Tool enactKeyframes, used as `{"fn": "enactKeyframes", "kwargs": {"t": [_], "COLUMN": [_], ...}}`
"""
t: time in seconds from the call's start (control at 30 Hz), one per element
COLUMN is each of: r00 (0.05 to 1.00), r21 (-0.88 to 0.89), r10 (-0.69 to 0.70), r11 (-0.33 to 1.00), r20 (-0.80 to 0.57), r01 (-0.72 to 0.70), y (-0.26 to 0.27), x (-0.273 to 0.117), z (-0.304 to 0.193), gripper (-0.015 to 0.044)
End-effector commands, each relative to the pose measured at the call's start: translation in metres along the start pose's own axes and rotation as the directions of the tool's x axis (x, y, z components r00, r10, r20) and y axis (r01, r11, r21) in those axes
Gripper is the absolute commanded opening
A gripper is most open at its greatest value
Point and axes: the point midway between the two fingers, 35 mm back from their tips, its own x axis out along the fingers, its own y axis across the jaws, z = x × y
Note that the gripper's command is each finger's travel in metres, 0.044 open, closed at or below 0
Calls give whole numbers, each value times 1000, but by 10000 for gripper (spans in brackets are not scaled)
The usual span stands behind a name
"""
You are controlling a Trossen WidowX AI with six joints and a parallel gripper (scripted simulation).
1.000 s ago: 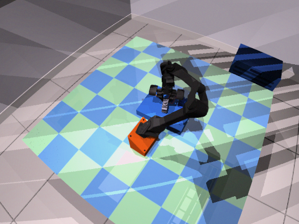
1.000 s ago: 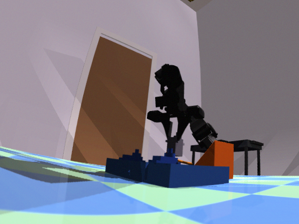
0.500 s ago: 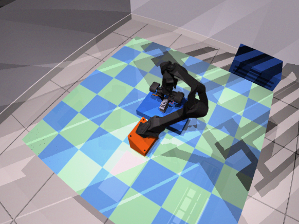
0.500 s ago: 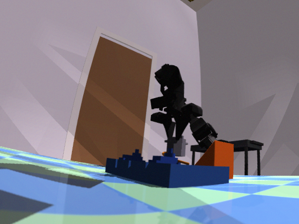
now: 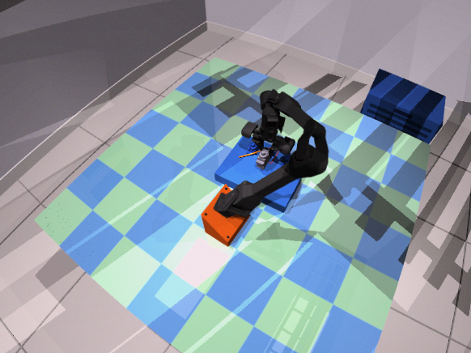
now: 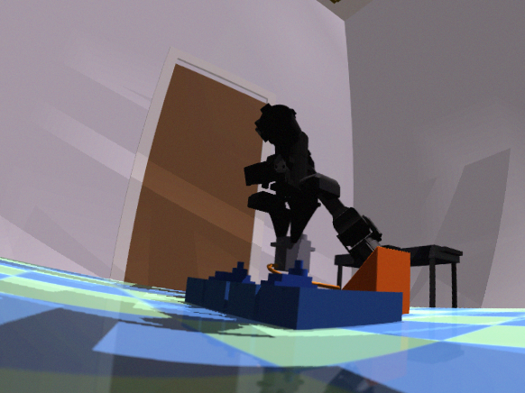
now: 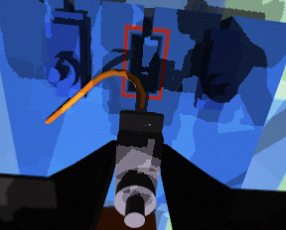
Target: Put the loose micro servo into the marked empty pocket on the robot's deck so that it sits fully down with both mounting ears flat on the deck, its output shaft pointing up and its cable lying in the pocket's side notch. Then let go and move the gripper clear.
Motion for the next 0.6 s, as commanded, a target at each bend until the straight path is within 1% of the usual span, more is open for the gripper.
{"fn": "enactKeyframes", "kwargs": {"t": [0.0,0.4,0.57], "r00": [1000,1000,1000], "r21": [0,2,2], "r10": [-1,-2,-2], "r11": [1000,1000,1000], "r20": [7,9,10], "r01": [1,2,2], "y": [0,-1,-1], "x": [-1,-2,-1], "z": [20,65,68], "gripper": [0,0,0]}}
